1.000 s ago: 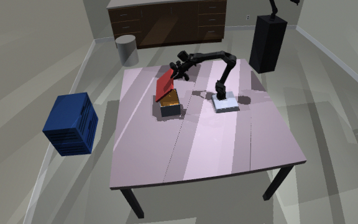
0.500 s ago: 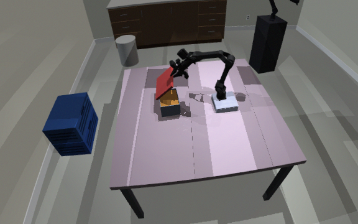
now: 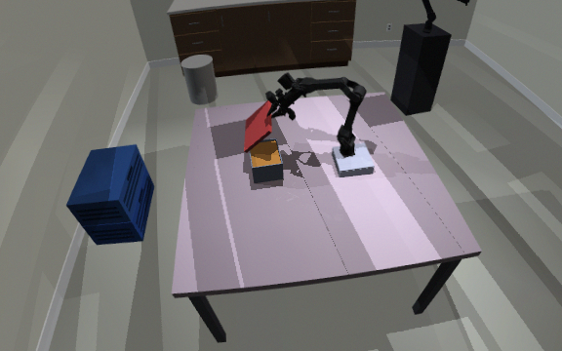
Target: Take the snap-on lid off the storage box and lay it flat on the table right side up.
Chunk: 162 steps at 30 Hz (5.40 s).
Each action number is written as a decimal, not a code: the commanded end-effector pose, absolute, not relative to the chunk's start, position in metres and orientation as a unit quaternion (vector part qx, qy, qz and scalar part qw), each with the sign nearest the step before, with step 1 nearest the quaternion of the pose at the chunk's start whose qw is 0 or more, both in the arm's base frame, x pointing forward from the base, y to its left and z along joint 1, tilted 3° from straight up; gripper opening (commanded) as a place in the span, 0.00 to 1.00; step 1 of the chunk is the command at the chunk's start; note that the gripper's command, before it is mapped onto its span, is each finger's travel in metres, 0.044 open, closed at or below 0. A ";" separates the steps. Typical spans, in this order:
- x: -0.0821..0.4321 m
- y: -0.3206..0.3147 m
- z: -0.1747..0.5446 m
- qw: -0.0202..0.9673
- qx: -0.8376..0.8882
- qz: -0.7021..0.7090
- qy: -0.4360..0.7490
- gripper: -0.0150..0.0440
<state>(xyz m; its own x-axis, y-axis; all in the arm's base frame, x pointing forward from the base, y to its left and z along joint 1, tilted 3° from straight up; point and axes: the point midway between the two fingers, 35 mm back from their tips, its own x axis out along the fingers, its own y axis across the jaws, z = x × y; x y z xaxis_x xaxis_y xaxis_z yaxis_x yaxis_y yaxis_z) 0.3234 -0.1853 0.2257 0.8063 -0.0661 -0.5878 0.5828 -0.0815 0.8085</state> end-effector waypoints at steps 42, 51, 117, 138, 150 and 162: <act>0.305 -0.277 0.225 0.656 0.687 -0.252 0.184 0.25; 0.301 -0.294 0.225 0.657 0.687 -0.252 0.184 0.25; 0.293 -0.339 0.189 0.658 0.685 -0.253 0.184 0.25; 0.294 -0.339 0.173 0.658 0.685 -0.253 0.184 0.25; 0.295 -0.339 0.163 0.658 0.685 -0.253 0.184 0.25; 0.295 -0.339 0.153 0.658 0.685 -0.253 0.184 0.25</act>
<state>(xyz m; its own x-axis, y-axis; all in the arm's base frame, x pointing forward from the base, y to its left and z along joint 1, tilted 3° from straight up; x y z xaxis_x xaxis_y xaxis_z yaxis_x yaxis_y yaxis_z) 0.2944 -0.3384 0.1550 0.8016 -0.0769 -0.5930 0.5889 -0.0696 0.8052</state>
